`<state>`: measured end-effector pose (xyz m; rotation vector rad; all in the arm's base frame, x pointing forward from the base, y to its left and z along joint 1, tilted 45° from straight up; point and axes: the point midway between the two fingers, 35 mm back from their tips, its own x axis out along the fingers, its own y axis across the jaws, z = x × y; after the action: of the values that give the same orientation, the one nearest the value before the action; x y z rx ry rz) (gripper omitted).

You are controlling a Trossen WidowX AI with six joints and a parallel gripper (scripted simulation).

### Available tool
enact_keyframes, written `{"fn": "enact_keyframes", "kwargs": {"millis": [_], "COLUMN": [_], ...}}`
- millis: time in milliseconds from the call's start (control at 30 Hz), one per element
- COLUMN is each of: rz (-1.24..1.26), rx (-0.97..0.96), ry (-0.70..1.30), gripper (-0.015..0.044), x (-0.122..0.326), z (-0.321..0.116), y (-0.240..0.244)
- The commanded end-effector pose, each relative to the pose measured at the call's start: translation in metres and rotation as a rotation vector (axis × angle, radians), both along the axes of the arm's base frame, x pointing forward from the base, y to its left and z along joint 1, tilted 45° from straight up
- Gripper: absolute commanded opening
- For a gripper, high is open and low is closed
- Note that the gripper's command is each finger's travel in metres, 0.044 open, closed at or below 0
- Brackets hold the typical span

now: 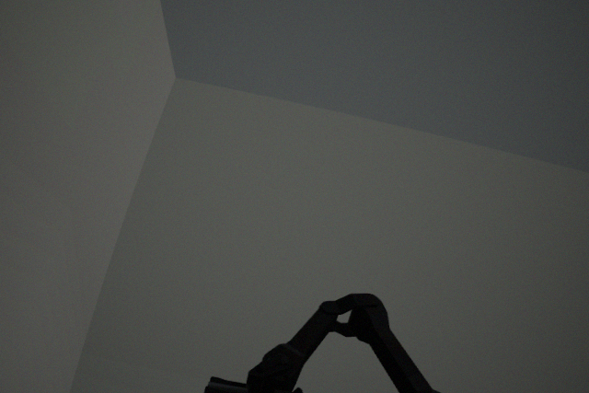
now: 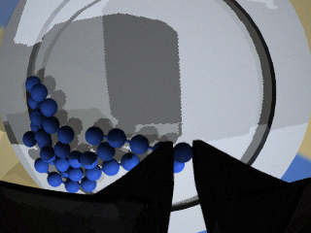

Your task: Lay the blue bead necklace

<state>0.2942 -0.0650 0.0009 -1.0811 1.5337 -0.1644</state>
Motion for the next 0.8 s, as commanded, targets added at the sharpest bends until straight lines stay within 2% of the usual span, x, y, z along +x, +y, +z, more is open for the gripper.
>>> {"fn": "enact_keyframes", "kwargs": {"millis": [0,300,567,767], "rz": [0.005,0.005,0.005,0.004], "rx": [-0.005,-0.012,-0.013,-0.011], "ry": [0.002,0.002,0.002,-0.010], "gripper": [0.0000,0.0000,0.0000,0.0158], "x": [-0.003,-0.012,-0.011,-0.009], "z": [0.007,0.024,0.020,0.023], "y": [-0.008,-0.027,-0.032,-0.028]}}
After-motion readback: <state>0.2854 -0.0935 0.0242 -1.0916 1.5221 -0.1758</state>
